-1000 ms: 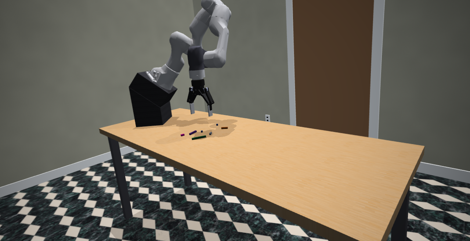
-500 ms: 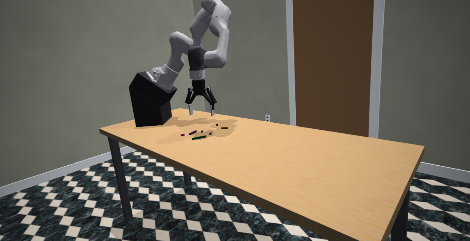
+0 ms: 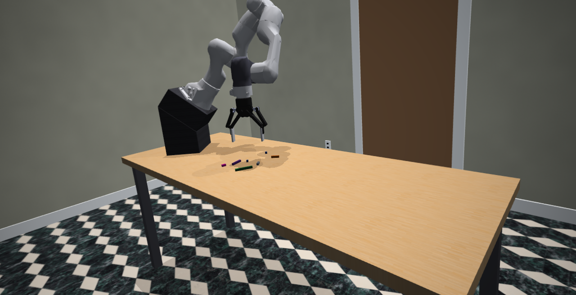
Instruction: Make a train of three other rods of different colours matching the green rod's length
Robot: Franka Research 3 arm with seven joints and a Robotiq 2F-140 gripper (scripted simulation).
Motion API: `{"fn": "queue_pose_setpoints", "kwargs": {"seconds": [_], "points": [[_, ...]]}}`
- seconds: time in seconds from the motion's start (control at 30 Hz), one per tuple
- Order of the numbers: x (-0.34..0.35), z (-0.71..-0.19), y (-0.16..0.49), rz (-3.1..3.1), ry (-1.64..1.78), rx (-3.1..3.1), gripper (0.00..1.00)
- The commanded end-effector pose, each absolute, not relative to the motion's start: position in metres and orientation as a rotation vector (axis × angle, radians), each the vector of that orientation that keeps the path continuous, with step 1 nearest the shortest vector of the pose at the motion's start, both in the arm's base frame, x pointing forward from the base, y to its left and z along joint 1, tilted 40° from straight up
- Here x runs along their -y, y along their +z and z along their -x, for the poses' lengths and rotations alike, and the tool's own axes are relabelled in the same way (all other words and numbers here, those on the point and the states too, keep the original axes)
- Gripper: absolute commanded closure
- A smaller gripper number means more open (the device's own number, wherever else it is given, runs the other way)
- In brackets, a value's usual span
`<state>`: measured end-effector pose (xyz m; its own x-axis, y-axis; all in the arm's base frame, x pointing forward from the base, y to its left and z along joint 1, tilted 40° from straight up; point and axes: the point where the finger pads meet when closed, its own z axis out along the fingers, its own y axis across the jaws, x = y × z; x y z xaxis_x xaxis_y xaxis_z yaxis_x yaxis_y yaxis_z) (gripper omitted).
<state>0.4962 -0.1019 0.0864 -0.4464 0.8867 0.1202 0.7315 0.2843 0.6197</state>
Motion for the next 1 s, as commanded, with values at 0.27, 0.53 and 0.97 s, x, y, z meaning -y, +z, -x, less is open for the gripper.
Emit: {"fn": "queue_pose_setpoints", "kwargs": {"seconds": [0.27,0.53,0.97], "points": [[0.1016,-0.5003,0.0872,-1.109,0.831,-2.422,0.00],[0.1018,-0.5023,0.0878,-0.954,0.793,-2.461,0.00],[0.1022,-0.5057,0.0886,-0.698,0.726,-2.506,0.00]]}}
